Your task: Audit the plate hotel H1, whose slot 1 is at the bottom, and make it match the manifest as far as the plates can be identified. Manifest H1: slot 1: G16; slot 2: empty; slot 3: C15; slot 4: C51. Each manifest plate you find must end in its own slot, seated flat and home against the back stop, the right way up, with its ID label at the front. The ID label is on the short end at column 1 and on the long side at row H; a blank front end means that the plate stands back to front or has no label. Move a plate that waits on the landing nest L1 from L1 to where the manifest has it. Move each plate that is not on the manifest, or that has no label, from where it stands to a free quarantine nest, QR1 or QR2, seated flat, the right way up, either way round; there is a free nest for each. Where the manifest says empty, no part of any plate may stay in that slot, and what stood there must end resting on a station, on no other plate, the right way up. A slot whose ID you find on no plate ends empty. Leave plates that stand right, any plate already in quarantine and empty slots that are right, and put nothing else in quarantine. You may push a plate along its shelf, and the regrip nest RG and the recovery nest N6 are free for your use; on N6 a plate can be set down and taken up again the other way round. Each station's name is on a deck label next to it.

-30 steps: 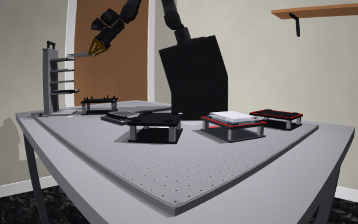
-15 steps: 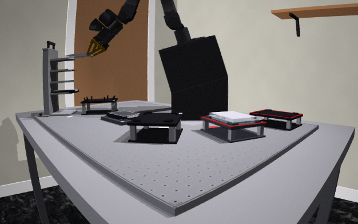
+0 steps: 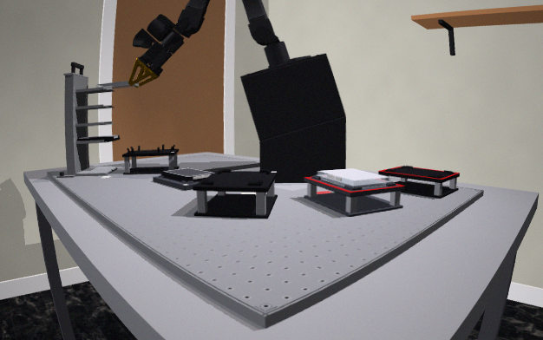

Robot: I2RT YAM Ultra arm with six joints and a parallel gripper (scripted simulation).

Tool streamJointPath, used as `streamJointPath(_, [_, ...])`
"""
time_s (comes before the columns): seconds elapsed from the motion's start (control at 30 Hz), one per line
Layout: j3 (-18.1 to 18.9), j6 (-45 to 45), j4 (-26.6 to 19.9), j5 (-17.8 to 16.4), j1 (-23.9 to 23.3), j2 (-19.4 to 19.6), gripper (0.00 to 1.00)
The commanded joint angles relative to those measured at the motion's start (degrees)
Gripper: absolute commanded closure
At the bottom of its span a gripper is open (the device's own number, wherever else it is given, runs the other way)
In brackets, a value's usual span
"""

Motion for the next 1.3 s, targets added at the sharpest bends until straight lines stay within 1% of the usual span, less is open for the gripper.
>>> streamJointPath(0.0, [1.2,0.1,0.4,0.1,0.1,-0.1,0.14])
streamJointPath(0.53, [3.2,0.3,0.3,0.4,0.5,1.8,0.14])
streamJointPath(1.27, [3.2,0.3,0.6,0.4,0.5,2.1,0.14])
